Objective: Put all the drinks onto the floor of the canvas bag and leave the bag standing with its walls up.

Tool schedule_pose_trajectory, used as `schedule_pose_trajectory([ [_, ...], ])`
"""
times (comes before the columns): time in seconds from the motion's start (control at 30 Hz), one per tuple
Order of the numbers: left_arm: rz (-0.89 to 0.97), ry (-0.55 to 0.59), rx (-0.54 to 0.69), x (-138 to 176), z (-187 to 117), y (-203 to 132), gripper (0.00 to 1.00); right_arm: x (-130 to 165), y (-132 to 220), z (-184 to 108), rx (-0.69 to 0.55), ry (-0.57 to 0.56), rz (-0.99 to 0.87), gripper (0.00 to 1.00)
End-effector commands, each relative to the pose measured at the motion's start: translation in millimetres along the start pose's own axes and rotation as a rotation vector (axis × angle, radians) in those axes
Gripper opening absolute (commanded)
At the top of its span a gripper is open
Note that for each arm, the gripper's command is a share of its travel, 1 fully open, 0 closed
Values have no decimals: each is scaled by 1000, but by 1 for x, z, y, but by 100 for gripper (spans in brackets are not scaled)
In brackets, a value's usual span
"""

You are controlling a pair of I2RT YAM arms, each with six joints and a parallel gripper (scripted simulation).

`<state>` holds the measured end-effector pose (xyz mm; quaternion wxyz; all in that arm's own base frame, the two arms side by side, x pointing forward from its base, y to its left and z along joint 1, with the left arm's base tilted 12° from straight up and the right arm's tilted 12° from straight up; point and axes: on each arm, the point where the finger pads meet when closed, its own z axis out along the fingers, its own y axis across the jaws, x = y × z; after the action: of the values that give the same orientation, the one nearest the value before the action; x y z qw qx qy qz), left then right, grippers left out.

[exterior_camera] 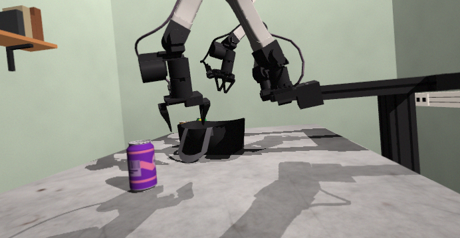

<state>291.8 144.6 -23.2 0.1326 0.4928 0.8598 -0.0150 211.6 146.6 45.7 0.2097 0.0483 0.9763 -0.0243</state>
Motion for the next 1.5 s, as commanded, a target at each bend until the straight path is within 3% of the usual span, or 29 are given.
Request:
schedule_pose_trajectory([
  [0.0,6,-1,-13,-2,-3,3,100,-2,2,-2,-9,-9,1,100],
  [0.53,6,-1,-13,-2,-3,3,100,-2,2,-2,-9,-9,1,100],
  [0.57,18,1,-98,-10,-19,25,100,-22,15,-13,-74,-56,27,100],
  [0.73,-86,13,-203,-22,-34,46,100,-47,24,-18,-147,-103,18,100],
  [0.93,-269,-23,-380,-55,-65,68,100,-104,29,-36,-260,-227,13,100],
  [1.03,-319,-84,-509,-82,-100,92,100,-134,24,-51,-300,-308,22,100],
  [1.13,-346,-92,-504,-85,-95,88,100,-141,22,-49,-299,-320,20,100],
  [1.47,-521,-403,-773,-166,-199,108,100,-234,-17,-116,-351,-642,20,100],
])
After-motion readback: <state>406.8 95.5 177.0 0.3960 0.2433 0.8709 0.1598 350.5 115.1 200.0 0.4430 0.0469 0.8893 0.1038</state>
